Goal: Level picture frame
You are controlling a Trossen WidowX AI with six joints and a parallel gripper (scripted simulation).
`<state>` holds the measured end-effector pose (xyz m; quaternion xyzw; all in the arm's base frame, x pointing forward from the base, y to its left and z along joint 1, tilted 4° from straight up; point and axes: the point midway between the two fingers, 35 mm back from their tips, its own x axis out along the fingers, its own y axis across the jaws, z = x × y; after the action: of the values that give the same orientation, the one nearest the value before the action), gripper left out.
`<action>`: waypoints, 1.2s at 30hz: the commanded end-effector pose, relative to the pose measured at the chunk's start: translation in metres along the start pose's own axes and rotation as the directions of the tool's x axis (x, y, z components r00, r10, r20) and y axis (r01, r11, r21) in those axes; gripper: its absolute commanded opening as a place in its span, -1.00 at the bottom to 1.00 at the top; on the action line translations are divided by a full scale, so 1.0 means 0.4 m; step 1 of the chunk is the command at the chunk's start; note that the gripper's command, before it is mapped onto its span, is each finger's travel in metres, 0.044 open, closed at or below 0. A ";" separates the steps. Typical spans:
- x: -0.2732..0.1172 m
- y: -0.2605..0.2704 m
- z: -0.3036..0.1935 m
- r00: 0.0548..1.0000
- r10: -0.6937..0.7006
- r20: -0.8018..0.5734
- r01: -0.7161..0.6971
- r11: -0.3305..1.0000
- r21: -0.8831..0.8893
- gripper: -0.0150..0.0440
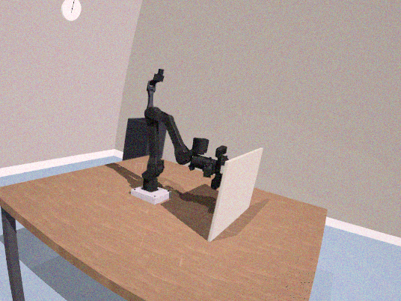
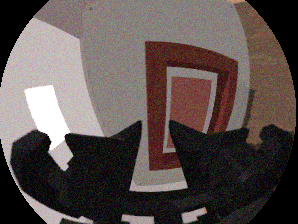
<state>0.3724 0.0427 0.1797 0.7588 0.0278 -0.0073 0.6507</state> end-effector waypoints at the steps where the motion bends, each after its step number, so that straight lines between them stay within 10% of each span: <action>1: 0.000 0.001 -0.001 1.000 0.001 -0.003 -0.001 1.000 -0.005 -0.14; 11: 0.000 0.001 -0.001 1.000 0.001 -0.003 -0.001 1.000 -0.005 -0.49; 36: 0.000 0.016 0.000 1.000 0.001 -0.003 -0.001 1.000 -0.005 -0.49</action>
<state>0.3722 0.0422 0.1818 0.7583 0.0322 -0.0091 0.6511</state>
